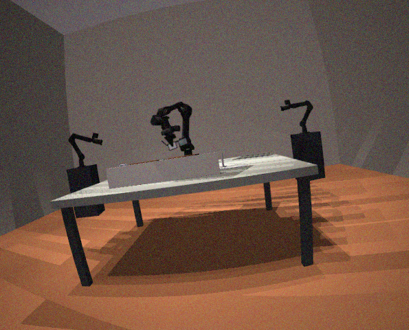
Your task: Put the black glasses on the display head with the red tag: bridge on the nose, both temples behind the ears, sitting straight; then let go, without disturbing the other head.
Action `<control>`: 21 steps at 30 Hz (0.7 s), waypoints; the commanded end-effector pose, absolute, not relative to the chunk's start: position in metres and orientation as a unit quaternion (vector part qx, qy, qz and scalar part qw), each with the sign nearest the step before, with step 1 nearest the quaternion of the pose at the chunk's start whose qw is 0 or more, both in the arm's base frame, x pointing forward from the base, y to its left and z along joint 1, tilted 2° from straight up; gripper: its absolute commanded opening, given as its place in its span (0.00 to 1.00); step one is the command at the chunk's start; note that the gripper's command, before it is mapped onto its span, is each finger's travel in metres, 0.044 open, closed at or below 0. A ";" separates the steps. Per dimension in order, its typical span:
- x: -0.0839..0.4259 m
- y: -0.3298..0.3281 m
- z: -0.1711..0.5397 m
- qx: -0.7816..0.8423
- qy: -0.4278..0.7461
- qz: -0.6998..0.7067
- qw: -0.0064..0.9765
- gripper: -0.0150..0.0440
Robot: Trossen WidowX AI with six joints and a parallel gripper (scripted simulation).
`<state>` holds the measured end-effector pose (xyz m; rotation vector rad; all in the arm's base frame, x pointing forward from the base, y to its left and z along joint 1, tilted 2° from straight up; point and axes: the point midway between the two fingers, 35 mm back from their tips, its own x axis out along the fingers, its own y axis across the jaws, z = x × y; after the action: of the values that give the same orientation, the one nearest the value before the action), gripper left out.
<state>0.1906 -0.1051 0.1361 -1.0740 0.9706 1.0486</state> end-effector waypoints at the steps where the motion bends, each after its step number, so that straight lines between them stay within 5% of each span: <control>1: 0.203 -0.099 0.130 -0.455 0.444 0.462 0.619 0.25; 21: 0.248 -0.054 0.106 -0.427 0.523 0.455 0.580 0.25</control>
<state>0.2386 -0.0634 0.1112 -0.9998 1.1815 1.0726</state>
